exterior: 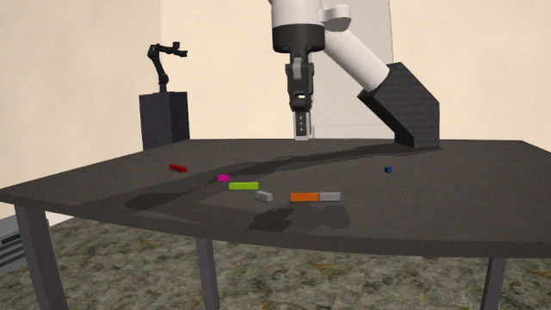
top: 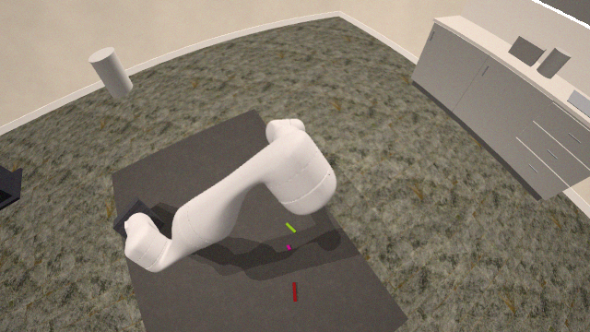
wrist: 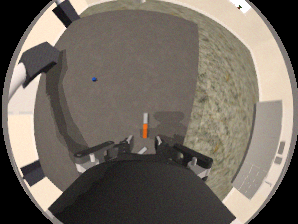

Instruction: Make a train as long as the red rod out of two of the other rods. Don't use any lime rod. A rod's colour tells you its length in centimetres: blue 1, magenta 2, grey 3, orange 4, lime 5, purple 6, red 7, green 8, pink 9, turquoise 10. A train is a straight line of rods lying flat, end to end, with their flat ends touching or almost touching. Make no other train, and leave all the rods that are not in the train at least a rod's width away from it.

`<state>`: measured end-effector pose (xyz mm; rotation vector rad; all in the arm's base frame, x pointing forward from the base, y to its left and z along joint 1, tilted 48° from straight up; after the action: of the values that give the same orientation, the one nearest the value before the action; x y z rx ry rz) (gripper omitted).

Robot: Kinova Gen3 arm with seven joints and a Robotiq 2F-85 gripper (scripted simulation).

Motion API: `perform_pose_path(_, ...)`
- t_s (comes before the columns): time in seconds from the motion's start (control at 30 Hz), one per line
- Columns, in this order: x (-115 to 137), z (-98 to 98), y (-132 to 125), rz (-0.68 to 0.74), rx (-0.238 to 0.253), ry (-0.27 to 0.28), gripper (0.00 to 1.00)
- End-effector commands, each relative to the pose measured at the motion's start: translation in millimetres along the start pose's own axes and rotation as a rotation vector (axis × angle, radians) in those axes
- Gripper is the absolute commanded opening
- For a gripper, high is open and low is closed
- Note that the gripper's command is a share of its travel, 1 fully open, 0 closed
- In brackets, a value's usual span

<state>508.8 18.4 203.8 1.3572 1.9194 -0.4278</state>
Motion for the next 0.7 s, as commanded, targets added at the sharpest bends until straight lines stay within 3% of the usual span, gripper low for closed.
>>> perform_pose_path(0.0,0.1,-1.1,0.6,0.000,-0.002,0.001,1.00)
perform_pose_path(0.67,0.1,-6.6,0.6,0.000,-0.002,0.001,1.00)
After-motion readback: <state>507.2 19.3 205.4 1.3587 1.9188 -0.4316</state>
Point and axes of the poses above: the point where the finger pads meet when closed, its own z axis out along the fingers, its own y axis across the jaws, x = y × z, the point moved 4 cm from there along -z, back along the fingers, and after that the axes turned 4 degrees about -z, right-handed, at the moved point
